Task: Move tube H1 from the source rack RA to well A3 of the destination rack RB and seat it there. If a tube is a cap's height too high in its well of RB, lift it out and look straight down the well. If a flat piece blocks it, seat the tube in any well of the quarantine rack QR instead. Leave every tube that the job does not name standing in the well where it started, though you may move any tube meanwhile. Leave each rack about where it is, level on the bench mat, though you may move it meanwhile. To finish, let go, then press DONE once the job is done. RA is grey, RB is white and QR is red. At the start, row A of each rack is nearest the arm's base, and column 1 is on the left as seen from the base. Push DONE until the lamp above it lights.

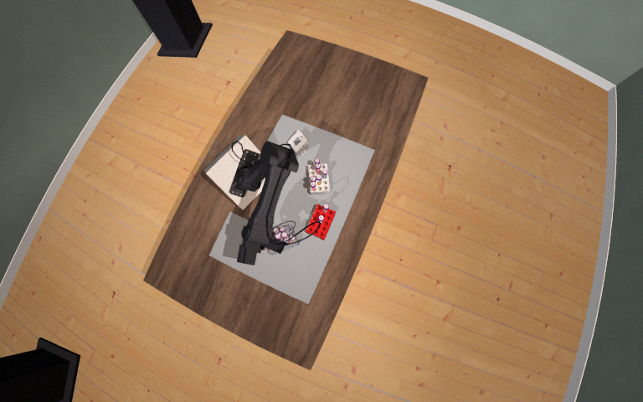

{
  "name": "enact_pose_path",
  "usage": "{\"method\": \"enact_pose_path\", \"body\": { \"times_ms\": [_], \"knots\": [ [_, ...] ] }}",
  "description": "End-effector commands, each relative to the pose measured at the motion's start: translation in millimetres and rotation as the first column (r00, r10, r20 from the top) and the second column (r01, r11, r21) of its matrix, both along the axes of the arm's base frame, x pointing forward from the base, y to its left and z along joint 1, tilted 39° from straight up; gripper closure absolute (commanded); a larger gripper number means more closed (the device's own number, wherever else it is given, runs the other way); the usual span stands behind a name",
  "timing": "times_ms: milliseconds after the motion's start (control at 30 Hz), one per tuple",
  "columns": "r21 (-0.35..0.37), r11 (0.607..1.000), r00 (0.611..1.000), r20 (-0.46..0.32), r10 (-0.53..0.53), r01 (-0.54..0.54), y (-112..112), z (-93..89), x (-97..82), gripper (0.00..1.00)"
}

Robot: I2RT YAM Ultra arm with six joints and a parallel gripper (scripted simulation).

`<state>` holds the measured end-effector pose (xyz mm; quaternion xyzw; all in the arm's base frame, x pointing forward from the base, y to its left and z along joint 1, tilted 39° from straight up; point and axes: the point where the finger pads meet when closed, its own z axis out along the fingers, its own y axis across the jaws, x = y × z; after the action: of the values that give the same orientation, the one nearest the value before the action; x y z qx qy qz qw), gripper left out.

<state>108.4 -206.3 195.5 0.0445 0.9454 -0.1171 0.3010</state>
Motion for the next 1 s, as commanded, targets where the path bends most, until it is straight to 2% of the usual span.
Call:
{"method": "enact_pose_path", "body": {
  "times_ms": [0, 300, 367, 433, 467, 500, 567, 633, 700, 800, 967],
  "knots": [
    [-0.036, 0.999, 1.0, 0.004, -0.018, 0.018, -3, 0.0, 2.7, 0.7],
    [-0.037, 0.999, 1.0, 0.005, -0.018, 0.018, -9, -12.2, 11.3, 0.7],
    [-0.019, 1.0, 1.0, 0.003, -0.018, 0.018, -11, -18.7, 13.4, 0.7],
    [-0.019, 1.0, 1.0, 0.003, -0.018, 0.018, -11, -18.7, 13.4, 0.7],
    [-0.052, 0.998, 1.0, 0.012, -0.016, 0.017, -19, -6.8, 15.9, 0.7],
    [-0.016, 1.0, 1.0, 0.005, -0.017, 0.017, -16, -19.8, 16.2, 0.7],
    [-0.001, 1.0, 1.0, 0.0, -0.018, 0.018, -14, -28.4, 17.3, 0.7],
    [-0.001, 1.0, 1.0, 0.004, -0.017, 0.017, -14, -29.1, 18.1, 0.7],
    [-0.035, 0.999, 1.0, 0.013, -0.026, 0.026, -22, -17.5, 17.4, 0.7],
    [-0.027, 1.0, 1.0, 0.012, -0.016, 0.017, -13, -24.6, 19.0, 0.7],
    [-0.061, 0.998, 1.0, 0.016, -0.022, 0.023, -17, -15.7, 18.6, 0.7]
  ]
}}
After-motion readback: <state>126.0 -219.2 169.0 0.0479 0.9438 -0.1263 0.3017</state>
